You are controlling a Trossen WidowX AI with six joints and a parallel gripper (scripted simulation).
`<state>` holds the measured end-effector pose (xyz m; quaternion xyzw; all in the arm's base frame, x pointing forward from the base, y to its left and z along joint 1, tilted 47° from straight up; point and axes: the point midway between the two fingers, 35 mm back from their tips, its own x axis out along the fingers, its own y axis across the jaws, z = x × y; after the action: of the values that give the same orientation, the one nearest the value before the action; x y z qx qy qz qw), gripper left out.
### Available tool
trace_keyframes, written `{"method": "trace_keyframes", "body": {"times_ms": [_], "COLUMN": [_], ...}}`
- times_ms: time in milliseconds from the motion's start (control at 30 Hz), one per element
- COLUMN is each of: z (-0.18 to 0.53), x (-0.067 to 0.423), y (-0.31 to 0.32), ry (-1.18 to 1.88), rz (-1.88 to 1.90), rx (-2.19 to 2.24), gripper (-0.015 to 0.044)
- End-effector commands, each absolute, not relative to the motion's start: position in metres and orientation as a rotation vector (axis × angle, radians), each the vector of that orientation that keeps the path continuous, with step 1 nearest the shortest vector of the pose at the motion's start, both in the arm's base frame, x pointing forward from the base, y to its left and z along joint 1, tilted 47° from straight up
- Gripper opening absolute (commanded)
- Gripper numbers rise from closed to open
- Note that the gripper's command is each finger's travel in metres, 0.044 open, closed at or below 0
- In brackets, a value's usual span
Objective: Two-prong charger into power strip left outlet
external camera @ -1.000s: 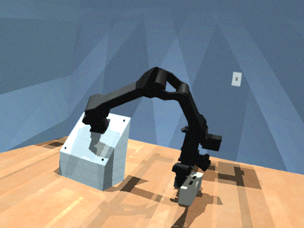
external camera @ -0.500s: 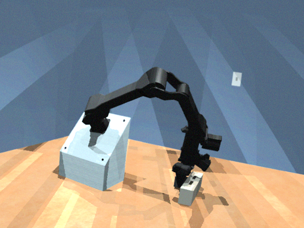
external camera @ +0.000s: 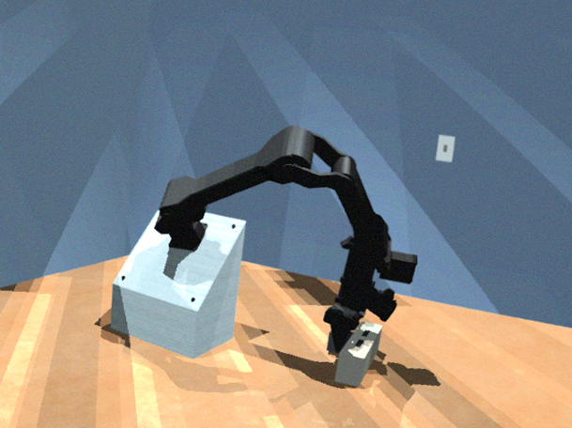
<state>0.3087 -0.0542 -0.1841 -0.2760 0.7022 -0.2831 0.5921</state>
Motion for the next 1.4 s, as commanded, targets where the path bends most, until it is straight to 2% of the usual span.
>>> {"method": "trace_keyframes", "body": {"times_ms": [0,1367], "z": [-0.1841,-0.1851], "x": [0.3168,0.3079], "y": [-0.0542,-0.0544], "ry": [1.607,1.634], "rz": [-0.658,-0.654], "rx": [-0.635,-0.646], "gripper": [0.0,0.0]}}
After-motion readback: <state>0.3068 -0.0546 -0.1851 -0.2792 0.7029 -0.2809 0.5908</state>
